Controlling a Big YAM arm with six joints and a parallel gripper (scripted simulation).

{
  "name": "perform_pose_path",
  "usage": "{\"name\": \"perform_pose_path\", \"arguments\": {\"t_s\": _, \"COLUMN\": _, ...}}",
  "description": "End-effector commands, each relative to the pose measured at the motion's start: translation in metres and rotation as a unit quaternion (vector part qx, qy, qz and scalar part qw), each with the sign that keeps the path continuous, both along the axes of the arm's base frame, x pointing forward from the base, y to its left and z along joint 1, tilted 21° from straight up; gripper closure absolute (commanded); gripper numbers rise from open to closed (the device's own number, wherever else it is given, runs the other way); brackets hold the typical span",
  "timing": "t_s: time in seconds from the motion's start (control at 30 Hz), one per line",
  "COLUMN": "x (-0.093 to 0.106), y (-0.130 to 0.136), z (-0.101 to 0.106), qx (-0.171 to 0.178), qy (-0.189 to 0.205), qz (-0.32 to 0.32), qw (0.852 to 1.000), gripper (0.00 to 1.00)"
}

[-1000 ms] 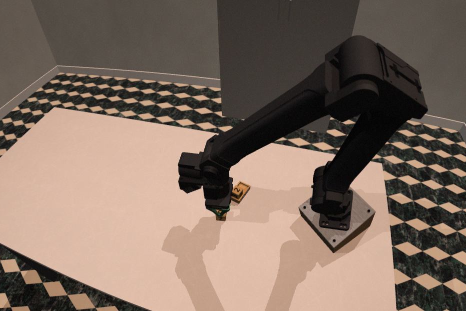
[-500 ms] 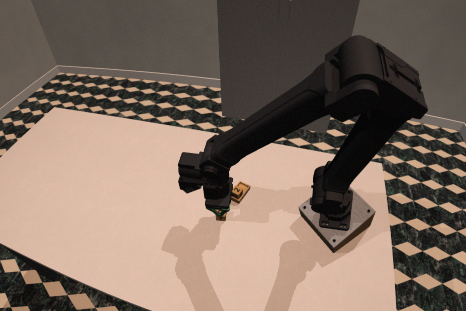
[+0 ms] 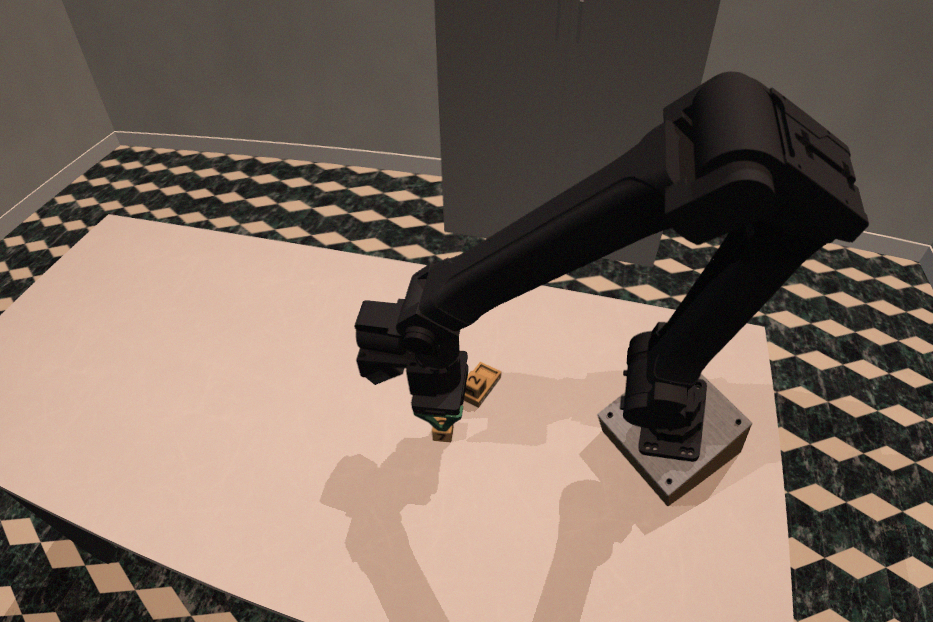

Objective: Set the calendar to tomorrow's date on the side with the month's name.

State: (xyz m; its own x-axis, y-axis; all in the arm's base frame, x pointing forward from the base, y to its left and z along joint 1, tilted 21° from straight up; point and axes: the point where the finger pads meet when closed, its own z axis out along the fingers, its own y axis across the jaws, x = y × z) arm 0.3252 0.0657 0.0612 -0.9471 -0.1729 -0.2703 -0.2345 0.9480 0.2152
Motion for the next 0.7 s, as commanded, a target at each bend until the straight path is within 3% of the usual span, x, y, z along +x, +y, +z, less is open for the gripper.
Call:
{"name": "perform_pose_path", "arguments": {"t_s": 0.0, "x": 0.02, "y": -0.008, "z": 0.039, "qx": 0.002, "qy": -0.04, "qz": -0.002, "qw": 0.999, "gripper": 0.55}}
{"name": "perform_pose_path", "arguments": {"t_s": 0.23, "x": 0.016, "y": -0.012, "z": 0.055, "qx": 0.001, "qy": -0.041, "qz": -0.003, "qw": 0.999, "gripper": 0.55}}
{"name": "perform_pose_path", "arguments": {"t_s": 0.3, "x": 0.007, "y": -0.014, "z": 0.05, "qx": 0.001, "qy": -0.031, "qz": -0.003, "qw": 1.0, "gripper": 0.55}}
{"name": "perform_pose_path", "arguments": {"t_s": 0.43, "x": 0.011, "y": -0.014, "z": 0.055, "qx": 0.001, "qy": -0.034, "qz": -0.003, "qw": 0.999, "gripper": 0.55}}
{"name": "perform_pose_path", "arguments": {"t_s": 0.53, "x": 0.002, "y": -0.014, "z": 0.042, "qx": 0.004, "qy": -0.036, "qz": -0.008, "qw": 0.999, "gripper": 0.55}}
{"name": "perform_pose_path", "arguments": {"t_s": 0.67, "x": 0.002, "y": -0.014, "z": 0.042, "qx": 0.01, "qy": -0.053, "qz": -0.019, "qw": 0.998, "gripper": 0.55}}
